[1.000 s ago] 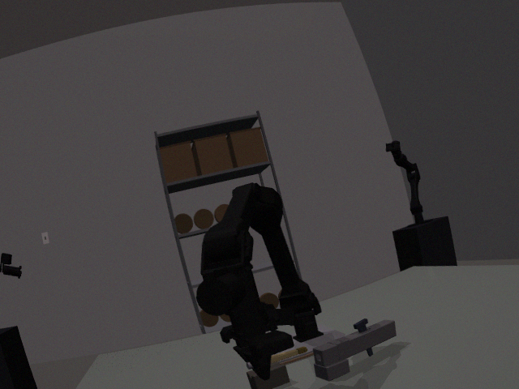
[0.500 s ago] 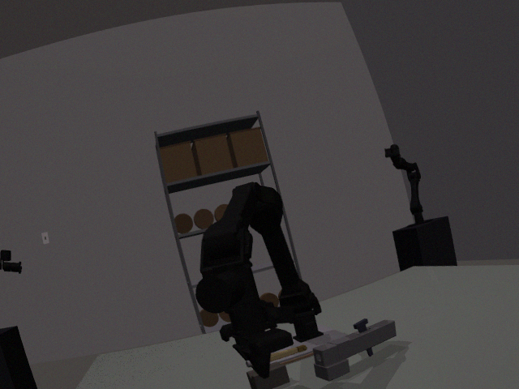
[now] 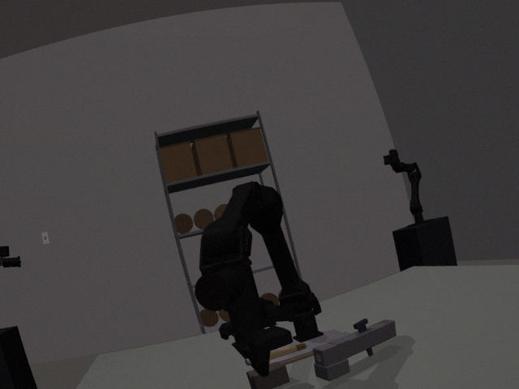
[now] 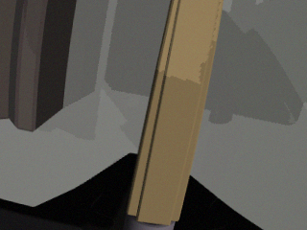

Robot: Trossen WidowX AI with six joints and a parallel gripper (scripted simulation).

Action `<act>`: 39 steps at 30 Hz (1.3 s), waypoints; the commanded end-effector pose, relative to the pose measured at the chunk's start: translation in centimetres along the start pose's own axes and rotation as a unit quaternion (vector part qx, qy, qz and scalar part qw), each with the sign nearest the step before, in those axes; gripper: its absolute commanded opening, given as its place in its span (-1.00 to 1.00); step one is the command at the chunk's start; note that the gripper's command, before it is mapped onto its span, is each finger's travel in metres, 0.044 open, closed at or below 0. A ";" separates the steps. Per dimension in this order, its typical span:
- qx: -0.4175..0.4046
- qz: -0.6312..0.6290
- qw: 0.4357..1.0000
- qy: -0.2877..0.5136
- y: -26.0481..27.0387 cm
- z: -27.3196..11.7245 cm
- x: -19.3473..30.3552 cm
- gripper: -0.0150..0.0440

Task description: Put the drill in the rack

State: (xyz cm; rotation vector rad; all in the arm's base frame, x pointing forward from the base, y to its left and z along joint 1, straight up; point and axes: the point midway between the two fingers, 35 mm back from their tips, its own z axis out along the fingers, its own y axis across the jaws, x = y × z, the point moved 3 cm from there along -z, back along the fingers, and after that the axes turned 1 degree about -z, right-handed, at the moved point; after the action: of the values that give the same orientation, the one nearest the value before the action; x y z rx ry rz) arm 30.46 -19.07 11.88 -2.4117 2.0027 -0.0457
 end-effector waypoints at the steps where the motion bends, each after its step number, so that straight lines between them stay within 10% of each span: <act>1: 0.001 0.002 1.000 0.003 0.0 -0.3 0.1 -0.49; 39: 0.000 0.002 1.000 0.003 2.8 0.2 0.5 -0.49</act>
State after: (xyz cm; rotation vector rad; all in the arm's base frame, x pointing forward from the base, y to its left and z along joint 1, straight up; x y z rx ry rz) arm 28.37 -19.82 11.44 -2.4043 2.0155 -0.0315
